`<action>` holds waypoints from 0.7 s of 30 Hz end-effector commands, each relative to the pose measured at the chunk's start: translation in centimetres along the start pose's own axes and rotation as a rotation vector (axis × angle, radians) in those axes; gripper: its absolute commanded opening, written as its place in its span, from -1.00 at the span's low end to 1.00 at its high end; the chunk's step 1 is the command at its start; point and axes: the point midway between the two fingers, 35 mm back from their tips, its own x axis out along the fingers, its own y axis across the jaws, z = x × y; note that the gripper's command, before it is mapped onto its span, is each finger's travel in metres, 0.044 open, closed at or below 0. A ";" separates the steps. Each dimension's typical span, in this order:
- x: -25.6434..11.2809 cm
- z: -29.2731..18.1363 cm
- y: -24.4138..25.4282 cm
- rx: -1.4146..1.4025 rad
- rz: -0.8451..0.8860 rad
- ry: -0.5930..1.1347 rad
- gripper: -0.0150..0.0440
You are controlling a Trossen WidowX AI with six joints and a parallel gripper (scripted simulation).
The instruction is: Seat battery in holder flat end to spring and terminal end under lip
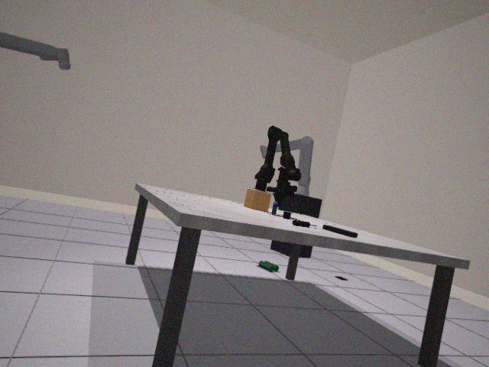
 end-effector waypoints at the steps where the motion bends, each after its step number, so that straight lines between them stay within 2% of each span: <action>1: 0.0 0.1 -0.6 -0.003 0.002 0.001 -0.49; 21: 0.1 -0.2 -3.9 -0.003 0.001 0.001 -0.49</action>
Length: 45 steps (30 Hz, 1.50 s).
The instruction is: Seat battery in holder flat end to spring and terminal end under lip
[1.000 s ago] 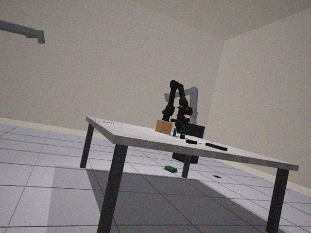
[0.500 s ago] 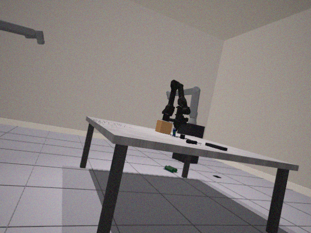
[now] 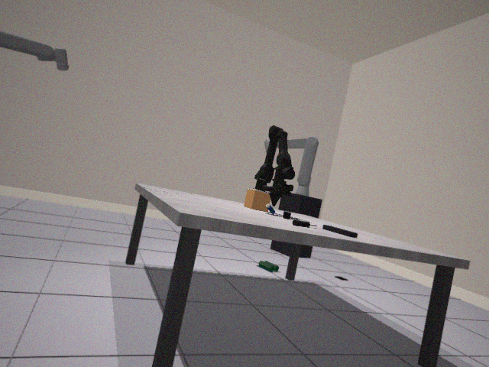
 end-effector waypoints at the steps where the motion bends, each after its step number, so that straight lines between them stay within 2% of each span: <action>1: 0.0 0.0 -0.6 -0.003 0.001 0.000 -0.49; 5: -0.5 0.0 -0.6 0.000 0.000 0.000 -0.49; 14: -7.9 0.0 -0.9 -0.003 0.000 0.000 -0.49; 26: -7.8 0.0 -0.9 0.002 0.003 0.002 -0.49; 27: -7.7 0.0 -0.9 -0.013 0.002 0.001 -0.40; 35: -4.7 0.3 -2.0 -0.693 0.001 0.000 0.31; 45: -1.0 -0.1 -3.1 -1.558 0.000 0.001 0.32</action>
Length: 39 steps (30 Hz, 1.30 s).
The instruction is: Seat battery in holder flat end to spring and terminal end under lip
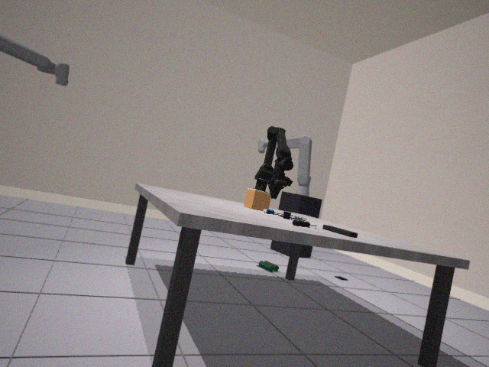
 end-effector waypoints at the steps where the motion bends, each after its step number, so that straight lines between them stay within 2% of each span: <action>1: 3.1 -1.1 0.5 -0.603 0.025 -0.001 0.32; 16: 3.2 -1.1 0.5 -0.603 0.025 -0.001 0.32; 39: 6.8 -1.1 0.5 -0.603 0.025 -0.001 0.32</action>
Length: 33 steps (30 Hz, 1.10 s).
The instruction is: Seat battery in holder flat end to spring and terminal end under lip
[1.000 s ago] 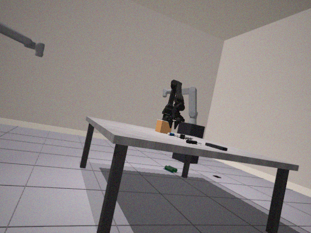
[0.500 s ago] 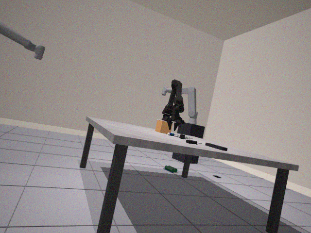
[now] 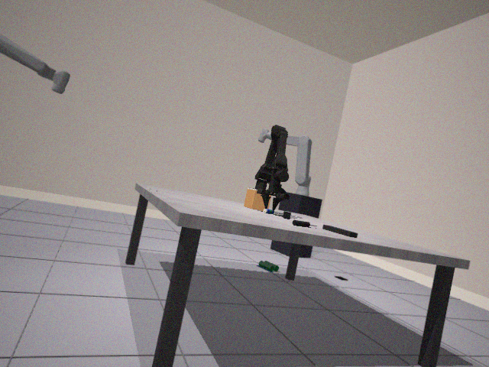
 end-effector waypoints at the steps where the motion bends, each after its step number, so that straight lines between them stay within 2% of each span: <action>1: 0.7 0.1 0.4 0.003 0.011 -0.002 0.32; 10: 1.9 0.2 0.5 0.003 0.012 -0.002 0.32; 14: 1.9 0.2 0.5 0.003 0.012 -0.002 -0.04; 22: 1.9 0.2 0.5 0.003 0.012 -0.002 -0.22; 27: 1.5 0.2 0.5 0.003 0.012 -0.002 -0.23; 33: -1.7 0.1 0.3 0.003 0.011 -0.001 -0.23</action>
